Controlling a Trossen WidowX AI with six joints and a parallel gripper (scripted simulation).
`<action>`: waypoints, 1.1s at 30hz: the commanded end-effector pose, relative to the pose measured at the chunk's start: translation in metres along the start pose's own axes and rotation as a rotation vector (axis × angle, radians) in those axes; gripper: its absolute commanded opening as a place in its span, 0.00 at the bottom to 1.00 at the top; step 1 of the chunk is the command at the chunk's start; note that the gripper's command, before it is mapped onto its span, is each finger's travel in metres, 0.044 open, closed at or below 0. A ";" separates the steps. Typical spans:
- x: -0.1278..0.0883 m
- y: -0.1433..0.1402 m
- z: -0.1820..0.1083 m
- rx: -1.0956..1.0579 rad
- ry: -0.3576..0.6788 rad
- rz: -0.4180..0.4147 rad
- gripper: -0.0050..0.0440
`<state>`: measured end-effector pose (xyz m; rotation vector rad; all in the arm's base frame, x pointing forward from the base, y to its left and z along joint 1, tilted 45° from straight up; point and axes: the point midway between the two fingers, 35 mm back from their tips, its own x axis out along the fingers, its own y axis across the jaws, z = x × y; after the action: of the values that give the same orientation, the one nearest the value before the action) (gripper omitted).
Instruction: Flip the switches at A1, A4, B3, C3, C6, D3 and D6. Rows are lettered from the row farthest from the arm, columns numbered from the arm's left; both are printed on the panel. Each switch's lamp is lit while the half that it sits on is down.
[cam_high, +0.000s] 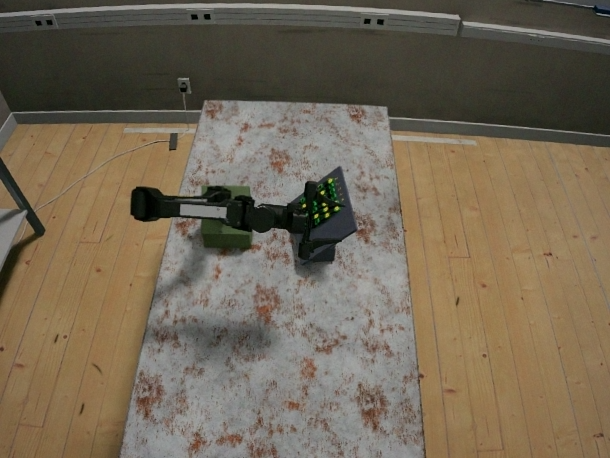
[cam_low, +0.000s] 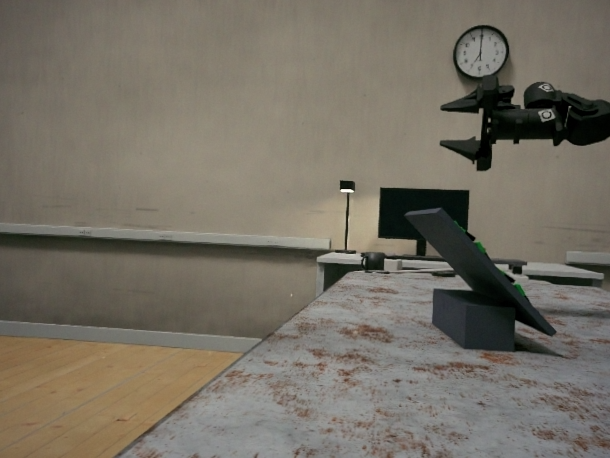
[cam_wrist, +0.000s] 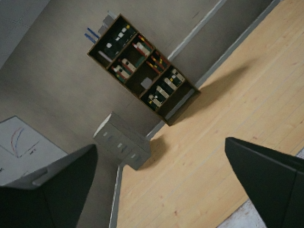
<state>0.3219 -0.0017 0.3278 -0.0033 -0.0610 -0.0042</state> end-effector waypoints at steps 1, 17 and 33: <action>0.004 0.004 -0.012 0.009 0.038 -0.001 0.82; -0.015 0.101 -0.238 -0.295 0.700 -0.055 0.13; -0.090 0.117 -0.319 -0.829 0.821 -0.086 0.10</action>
<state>0.2494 0.1077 0.0016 -0.8268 0.7795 -0.1038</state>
